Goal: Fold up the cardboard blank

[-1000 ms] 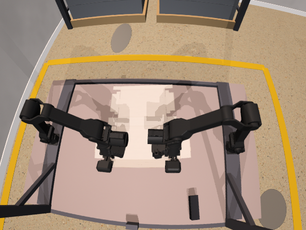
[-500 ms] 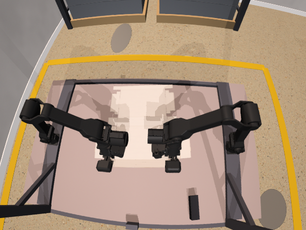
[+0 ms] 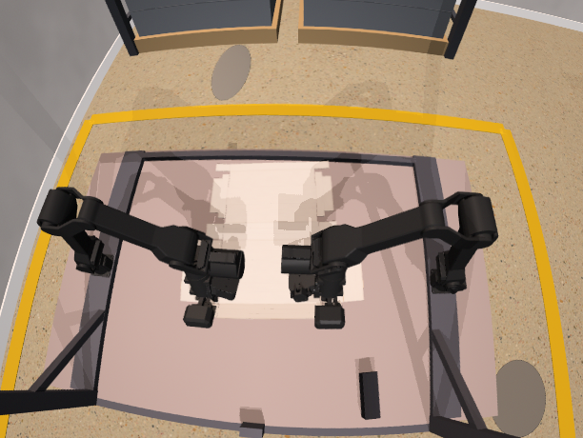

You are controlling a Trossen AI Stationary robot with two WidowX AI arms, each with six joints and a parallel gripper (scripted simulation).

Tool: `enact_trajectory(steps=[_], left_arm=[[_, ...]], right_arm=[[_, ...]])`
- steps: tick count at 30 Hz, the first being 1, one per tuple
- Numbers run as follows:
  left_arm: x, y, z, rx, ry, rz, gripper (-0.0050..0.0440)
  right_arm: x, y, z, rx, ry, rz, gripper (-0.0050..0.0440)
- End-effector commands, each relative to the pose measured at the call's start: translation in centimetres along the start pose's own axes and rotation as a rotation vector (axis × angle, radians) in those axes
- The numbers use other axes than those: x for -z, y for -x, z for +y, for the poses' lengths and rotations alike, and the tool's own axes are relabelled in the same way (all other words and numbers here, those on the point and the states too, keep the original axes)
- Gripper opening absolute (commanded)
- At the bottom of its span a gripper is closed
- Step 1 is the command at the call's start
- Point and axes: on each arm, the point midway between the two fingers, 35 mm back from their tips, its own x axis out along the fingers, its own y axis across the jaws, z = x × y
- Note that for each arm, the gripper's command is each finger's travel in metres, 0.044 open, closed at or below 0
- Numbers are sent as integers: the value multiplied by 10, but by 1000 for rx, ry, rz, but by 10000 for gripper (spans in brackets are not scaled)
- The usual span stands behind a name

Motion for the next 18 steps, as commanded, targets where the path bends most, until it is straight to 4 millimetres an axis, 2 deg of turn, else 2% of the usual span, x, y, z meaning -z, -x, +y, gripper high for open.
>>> enact_trajectory(steps=[1,7,13,18], left_arm=[[-2,-11,14,-10,7,6,233],[-2,-12,17,86,6,0,233],[-2,-13,18,89,6,0,233],[-2,-11,13,89,6,0,353]], right_arm=[[-4,-11,-12,4,-12,10,237],[-4,-12,-16,-92,-11,14,237],[-4,-12,-16,-95,-11,13,237],[-4,-10,-11,-96,-11,13,357]])
